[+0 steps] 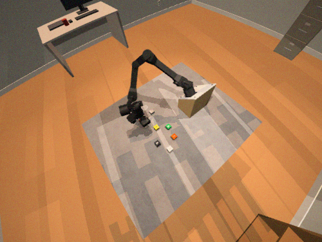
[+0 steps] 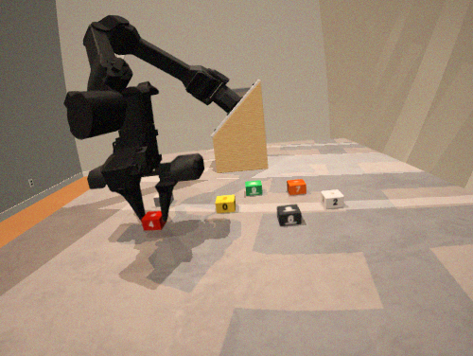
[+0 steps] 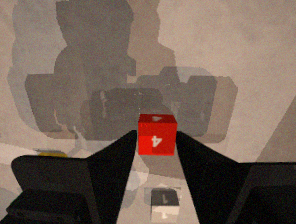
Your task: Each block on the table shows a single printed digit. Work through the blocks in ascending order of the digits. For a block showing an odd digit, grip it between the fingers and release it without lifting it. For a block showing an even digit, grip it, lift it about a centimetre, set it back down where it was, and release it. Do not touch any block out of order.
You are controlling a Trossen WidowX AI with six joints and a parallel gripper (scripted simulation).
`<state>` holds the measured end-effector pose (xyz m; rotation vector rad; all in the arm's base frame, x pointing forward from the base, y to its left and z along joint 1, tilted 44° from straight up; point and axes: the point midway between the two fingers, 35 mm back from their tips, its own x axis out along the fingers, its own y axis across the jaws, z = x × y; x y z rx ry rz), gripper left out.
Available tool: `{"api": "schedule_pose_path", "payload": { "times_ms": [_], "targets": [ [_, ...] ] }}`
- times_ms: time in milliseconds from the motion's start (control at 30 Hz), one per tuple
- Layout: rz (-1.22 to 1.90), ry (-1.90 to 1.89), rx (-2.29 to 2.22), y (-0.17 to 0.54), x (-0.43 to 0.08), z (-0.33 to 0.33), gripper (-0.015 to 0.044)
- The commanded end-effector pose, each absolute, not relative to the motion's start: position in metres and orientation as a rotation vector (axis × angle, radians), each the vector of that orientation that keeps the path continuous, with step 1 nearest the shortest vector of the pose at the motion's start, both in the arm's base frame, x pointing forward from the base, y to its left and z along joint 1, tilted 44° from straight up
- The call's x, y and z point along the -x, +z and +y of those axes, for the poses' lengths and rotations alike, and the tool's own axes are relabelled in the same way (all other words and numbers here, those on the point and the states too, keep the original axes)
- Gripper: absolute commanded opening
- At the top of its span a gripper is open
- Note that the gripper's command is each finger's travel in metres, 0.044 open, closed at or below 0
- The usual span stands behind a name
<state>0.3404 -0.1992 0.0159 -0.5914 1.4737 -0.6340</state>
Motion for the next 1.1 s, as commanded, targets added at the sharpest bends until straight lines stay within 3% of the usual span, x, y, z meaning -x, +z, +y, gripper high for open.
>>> {"api": "schedule_pose_path", "payload": {
  "times_ms": [0,1067],
  "targets": [
    [1.475,-0.626,0.593,0.015,-0.341,-0.199,0.012],
    [1.475,-0.625,0.593,0.026,-0.341,-0.188,0.012]
  ]
}}
